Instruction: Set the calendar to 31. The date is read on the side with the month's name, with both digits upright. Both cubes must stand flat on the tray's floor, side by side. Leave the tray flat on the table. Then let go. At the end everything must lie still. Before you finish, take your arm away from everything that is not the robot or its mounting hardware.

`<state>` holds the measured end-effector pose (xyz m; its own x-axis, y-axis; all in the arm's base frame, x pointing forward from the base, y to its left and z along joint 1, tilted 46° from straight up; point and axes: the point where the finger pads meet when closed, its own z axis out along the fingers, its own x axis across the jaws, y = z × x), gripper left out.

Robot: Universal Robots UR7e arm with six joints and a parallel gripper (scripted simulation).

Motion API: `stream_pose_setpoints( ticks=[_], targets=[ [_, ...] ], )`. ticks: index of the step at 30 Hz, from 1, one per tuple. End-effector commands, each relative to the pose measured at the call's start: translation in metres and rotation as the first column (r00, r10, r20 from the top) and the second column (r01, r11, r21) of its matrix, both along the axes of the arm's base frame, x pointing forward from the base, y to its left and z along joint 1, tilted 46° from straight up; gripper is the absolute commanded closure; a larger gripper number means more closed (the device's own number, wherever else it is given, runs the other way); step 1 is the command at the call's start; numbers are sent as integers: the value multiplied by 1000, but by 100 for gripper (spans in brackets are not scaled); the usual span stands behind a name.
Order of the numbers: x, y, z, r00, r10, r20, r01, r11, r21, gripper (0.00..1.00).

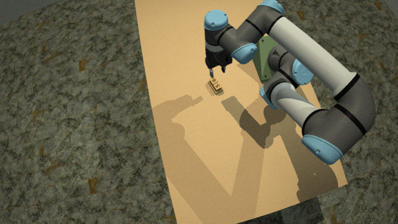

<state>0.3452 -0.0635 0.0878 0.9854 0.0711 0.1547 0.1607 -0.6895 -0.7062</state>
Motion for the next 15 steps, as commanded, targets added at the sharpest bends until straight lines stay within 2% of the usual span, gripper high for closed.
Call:
stream_pose_setpoints(
  ticks=[1,15],
  targets=[
    [-3,12,-2,999,23,44,-23,1000,-9,0],
    [-4,13,-3,998,26,50,-26,1000,-10,0]
  ],
)
